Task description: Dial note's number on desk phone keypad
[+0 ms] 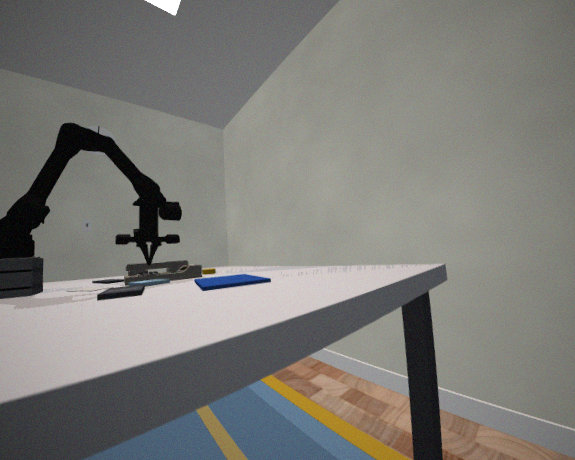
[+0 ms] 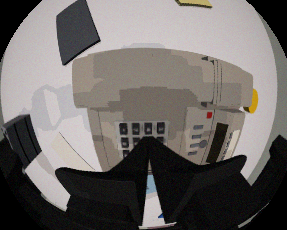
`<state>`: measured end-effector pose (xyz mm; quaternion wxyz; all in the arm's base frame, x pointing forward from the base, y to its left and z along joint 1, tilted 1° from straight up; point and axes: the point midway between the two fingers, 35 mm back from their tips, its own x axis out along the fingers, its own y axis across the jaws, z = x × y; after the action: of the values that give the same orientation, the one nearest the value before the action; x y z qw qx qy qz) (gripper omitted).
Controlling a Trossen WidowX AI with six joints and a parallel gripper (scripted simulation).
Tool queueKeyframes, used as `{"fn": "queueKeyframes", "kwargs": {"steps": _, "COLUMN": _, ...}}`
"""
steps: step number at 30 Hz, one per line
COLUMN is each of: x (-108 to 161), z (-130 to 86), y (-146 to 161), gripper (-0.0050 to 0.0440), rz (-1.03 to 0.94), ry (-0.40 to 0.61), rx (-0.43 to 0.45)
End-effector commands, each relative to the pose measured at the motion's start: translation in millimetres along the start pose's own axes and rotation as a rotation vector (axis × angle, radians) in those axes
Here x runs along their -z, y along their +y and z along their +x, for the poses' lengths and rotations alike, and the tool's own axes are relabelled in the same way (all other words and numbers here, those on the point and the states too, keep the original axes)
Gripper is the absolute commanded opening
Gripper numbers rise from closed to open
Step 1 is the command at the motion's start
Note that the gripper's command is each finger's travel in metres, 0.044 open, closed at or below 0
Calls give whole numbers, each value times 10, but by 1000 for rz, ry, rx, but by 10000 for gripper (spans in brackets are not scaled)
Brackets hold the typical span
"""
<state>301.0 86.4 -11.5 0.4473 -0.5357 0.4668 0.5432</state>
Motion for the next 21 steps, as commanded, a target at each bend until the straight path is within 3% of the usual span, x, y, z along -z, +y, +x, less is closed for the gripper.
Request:
{"fn": "queueKeyframes", "kwargs": {"steps": 1, "x": 17, "z": -25, "y": -9, "gripper": -50, "rz": 3, "ry": -2, "rx": 5}}
{"fn": "queueKeyframes", "kwargs": {"steps": 6, "x": 355, "z": -29, "y": 120, "gripper": -50, "rz": 3, "ry": -2, "rx": 6}}
{"fn": "queueKeyframes", "kwargs": {"steps": 21, "x": 354, "z": 97, "y": 118, "gripper": -50, "rz": 3, "ry": -2, "rx": 6}}
